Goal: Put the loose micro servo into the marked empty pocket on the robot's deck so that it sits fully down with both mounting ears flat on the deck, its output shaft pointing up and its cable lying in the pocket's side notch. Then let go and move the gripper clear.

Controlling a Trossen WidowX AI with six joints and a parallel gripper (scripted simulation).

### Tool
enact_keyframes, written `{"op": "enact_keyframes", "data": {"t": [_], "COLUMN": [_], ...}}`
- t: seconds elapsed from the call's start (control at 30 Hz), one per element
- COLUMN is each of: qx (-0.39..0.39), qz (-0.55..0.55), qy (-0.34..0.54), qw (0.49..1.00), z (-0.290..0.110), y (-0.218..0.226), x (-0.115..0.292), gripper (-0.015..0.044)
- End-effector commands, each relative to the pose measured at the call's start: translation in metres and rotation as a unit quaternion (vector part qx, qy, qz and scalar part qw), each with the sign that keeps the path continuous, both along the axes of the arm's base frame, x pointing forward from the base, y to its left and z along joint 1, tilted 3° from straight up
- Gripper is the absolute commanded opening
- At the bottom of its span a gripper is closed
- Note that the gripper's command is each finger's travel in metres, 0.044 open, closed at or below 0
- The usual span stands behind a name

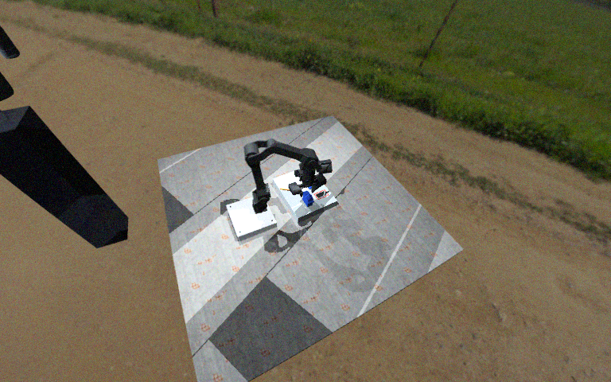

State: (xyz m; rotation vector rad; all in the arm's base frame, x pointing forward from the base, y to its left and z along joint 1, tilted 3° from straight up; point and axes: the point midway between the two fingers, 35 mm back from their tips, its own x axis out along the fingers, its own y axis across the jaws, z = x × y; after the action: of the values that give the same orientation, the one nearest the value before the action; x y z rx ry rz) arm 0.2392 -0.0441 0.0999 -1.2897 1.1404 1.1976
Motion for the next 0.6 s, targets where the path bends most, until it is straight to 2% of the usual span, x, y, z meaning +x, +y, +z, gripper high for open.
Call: {"op": "enact_keyframes", "data": {"t": [0.0,0.1,0.3,0.4,0.57], "qx": [-0.002,-0.002,-0.002,-0.002,-0.002], "qz": [0.002,0.002,0.002,0.002,0.002], "qy": [0.000,0.000,0.000,0.000,0.000], "qw": [1.000,1.000,1.000,1.000,1.000], "z": [-0.001,-0.001,-0.001,0.004,0.025], "y": [-0.001,-0.001,-0.001,-0.001,0.000], "x": [0.000,0.000,0.000,0.000,-0.005], "gripper": [0.0204,0.0125,0.0085,0.0006,0.0000]}}
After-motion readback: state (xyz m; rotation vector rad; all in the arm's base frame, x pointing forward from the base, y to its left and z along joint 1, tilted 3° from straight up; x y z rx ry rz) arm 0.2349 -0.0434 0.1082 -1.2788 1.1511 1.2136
